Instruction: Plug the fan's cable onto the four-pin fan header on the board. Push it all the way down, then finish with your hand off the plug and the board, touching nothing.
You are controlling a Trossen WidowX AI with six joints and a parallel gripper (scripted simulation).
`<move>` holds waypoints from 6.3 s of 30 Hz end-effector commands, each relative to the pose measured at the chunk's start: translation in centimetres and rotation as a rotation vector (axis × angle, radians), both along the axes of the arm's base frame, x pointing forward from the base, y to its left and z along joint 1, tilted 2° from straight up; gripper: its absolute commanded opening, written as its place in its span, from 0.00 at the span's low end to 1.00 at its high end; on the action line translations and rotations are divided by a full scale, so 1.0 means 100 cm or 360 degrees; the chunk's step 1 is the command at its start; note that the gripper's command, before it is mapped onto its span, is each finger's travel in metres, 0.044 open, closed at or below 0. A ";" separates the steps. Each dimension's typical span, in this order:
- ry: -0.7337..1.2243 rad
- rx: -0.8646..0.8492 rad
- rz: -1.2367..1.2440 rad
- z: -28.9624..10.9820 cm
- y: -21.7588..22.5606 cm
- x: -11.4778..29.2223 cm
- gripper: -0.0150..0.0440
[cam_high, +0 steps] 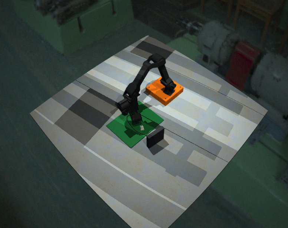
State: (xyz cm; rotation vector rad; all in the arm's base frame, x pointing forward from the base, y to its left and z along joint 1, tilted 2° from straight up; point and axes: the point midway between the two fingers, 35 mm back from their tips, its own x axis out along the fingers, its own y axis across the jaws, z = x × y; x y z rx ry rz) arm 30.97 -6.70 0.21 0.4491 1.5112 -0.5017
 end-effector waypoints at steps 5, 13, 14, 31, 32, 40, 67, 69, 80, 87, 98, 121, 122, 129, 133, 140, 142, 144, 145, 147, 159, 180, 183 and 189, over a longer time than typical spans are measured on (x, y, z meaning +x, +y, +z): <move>-0.0002 0.0000 0.0000 0.001 0.000 0.000 0.64; -0.0002 0.0000 0.0000 0.001 0.000 0.000 0.29; -0.0002 0.0000 0.0000 0.001 0.000 0.000 0.25; 0.0004 0.0007 0.0085 0.049 0.004 0.003 0.25; 0.0005 0.0008 0.0140 0.049 0.006 0.004 0.25; 0.0018 0.0011 0.0578 0.049 0.022 0.011 0.25; 0.0057 0.0021 0.2057 0.047 0.082 0.030 0.25; 0.0059 0.0021 0.2167 0.046 0.087 0.031 0.25; 0.0064 0.0022 0.2357 0.045 0.095 0.032 0.25; 0.0065 0.0022 0.2367 0.047 0.091 0.029 0.25; 0.0065 0.0022 0.2367 0.047 0.090 0.028 0.25; 0.0065 0.0022 0.2358 0.025 0.090 0.028 0.25; 0.0065 0.0022 0.2356 0.025 0.090 0.029 0.25; 0.0065 0.0022 0.2355 0.025 0.090 0.029 0.25; 0.0065 0.0022 0.2355 0.025 0.090 0.029 0.25; 0.0065 0.0022 0.2353 0.023 0.090 0.029 0.25; 0.0065 0.0022 0.2353 0.023 0.090 0.029 0.25; 0.0065 0.0022 0.2353 0.022 0.090 0.028 0.25; 0.0065 0.0022 0.2353 0.022 0.090 0.028 0.25; 0.0065 0.0022 0.2353 0.021 0.090 0.028 0.25; 0.0065 0.0022 0.2353 0.019 0.090 0.028 0.25; 0.0065 0.0022 0.2353 0.011 0.090 0.028 0.25; 0.0065 0.0022 0.2353 0.009 0.090 0.028 0.25; 0.0065 0.0022 0.2353 0.006 0.090 0.028 0.25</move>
